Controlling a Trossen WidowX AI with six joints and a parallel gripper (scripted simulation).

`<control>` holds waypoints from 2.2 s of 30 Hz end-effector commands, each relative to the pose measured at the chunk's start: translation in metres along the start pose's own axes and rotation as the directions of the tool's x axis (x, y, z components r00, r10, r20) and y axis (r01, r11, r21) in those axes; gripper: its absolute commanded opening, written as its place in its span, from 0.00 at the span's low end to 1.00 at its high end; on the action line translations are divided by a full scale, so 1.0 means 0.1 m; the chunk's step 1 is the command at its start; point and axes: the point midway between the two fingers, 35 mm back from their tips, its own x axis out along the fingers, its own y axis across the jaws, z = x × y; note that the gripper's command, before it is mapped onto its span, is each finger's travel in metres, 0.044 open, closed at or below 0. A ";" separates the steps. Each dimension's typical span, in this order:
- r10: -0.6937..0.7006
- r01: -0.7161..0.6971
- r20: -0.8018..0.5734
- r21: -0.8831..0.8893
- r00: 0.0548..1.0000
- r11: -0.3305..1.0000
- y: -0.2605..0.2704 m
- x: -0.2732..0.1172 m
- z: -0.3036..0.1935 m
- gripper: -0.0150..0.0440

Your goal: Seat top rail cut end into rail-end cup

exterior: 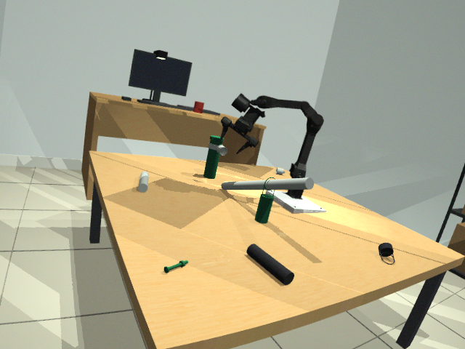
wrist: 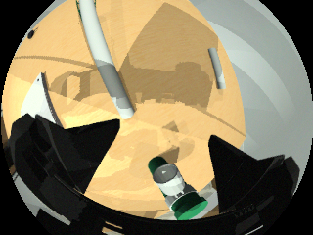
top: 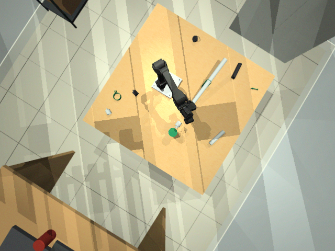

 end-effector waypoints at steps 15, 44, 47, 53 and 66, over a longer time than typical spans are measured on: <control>-0.046 0.045 -0.027 0.892 0.999 0.451 0.28 -0.71 0.74 1.00; 0.272 0.272 -0.157 0.842 0.950 -0.466 0.64 0.03 0.99 1.00; 0.346 0.388 -0.202 0.661 0.916 -0.642 0.76 0.21 1.04 1.00; 0.403 0.470 -0.242 0.471 0.883 -0.746 0.87 0.35 1.08 1.00; 0.403 0.470 -0.242 0.471 0.883 -0.746 0.87 0.35 1.08 1.00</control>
